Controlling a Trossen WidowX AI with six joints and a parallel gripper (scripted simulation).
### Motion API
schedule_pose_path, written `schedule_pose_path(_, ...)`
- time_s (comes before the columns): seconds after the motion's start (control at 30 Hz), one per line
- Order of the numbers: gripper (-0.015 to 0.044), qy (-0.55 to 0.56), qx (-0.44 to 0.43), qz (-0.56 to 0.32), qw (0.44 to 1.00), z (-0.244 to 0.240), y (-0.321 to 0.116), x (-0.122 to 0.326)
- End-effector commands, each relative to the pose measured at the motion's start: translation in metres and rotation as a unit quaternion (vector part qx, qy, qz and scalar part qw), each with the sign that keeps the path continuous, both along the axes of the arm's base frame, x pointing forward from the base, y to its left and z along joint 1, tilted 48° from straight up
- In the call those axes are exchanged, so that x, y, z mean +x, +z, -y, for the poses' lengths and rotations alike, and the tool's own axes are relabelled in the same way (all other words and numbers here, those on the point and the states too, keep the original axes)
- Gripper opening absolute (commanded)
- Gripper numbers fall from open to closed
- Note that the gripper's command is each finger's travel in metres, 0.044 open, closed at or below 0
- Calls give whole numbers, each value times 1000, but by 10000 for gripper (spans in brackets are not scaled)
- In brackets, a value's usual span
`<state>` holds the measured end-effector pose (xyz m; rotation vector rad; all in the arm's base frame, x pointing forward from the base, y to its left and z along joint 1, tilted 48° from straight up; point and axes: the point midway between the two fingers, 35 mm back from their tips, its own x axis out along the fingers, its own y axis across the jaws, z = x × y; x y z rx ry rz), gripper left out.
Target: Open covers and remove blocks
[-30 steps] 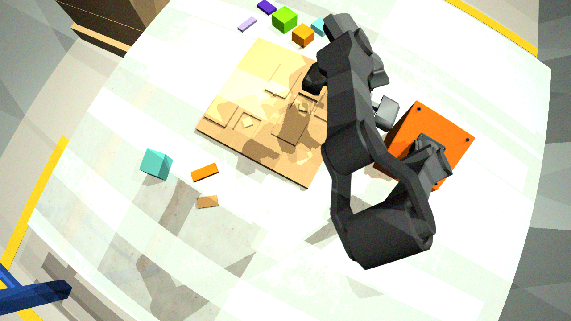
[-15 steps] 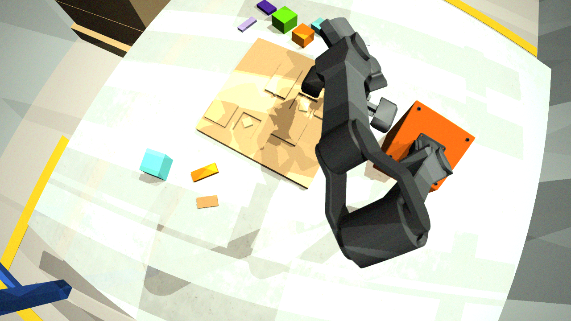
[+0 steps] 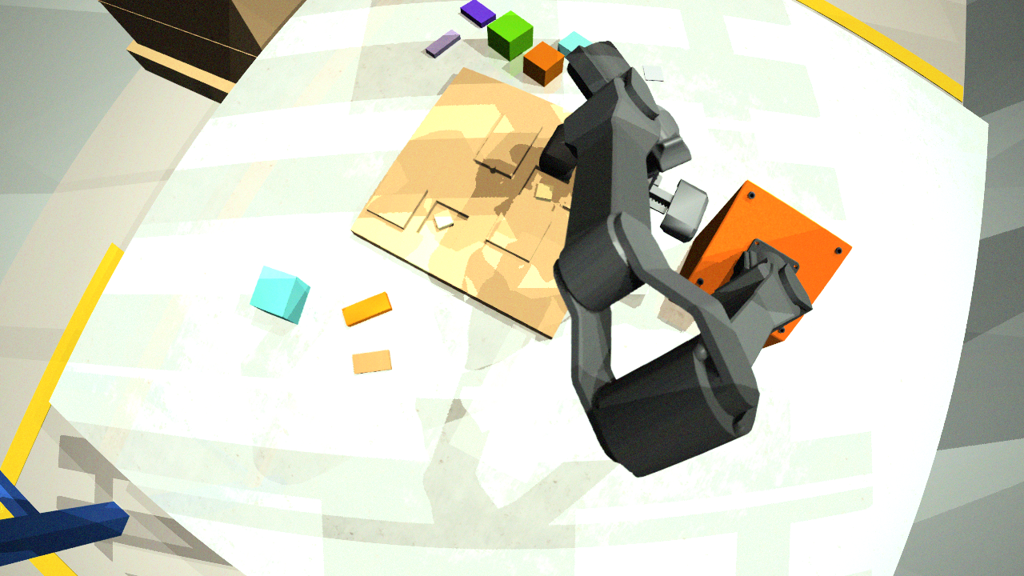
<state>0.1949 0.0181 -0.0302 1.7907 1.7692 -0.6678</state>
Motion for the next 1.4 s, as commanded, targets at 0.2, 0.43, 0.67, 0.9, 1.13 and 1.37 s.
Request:
schedule_pose_path(0.2,0,-2,3,-2,1000,-8,-6,0)
schedule_pose_path(0.43,0,-2,3,-2,1000,-13,-11,-1)
schedule_pose_path(0.67,0,-2,4,-2,1000,-19,-15,-1)
schedule_pose_path(0.9,0,-2,5,-2,1000,-23,-18,-2)
schedule_pose_path(1.13,0,-2,5,-2,1000,-25,-17,4)
schedule_pose_path(1.37,0,-2,5,-1,1000,-27,-15,13)
